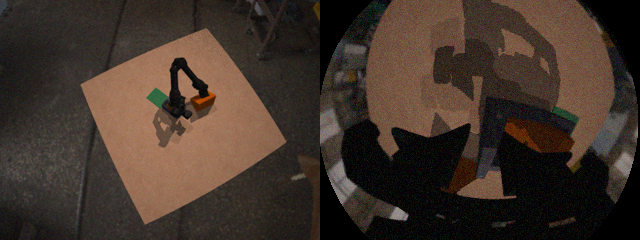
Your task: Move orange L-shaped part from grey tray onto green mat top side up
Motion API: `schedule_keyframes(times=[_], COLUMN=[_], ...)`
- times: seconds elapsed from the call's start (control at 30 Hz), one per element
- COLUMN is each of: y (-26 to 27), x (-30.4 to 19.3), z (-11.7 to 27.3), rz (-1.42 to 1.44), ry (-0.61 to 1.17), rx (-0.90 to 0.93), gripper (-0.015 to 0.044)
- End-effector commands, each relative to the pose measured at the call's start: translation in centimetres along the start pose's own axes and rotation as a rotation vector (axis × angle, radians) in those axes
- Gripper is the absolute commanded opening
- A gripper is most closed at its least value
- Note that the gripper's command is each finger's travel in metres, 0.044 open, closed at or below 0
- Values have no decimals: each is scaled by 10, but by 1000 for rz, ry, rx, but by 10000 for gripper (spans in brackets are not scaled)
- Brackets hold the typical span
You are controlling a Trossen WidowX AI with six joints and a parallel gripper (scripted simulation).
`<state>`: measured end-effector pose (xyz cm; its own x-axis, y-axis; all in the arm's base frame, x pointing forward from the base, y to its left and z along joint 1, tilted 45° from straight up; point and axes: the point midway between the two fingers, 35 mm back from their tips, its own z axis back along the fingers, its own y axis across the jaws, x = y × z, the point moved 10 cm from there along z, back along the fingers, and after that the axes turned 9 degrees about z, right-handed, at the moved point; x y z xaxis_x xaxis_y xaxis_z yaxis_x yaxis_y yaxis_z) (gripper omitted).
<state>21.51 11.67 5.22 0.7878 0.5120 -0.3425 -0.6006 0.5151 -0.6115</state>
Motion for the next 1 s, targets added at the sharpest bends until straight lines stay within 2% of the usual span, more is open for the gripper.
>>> schedule_keyframes(times=[0.0, 0.1, 0.3, 0.97], y=[3, 0, -9, -8], x=[1, 4, 0, 0], z=[5, 26, 97, 96], rz=[-2, -2, -1, 4], ry=[4, 2, 4, 5], rx=[2, 5, 5, 2], gripper=[180, 180, 180, 180])
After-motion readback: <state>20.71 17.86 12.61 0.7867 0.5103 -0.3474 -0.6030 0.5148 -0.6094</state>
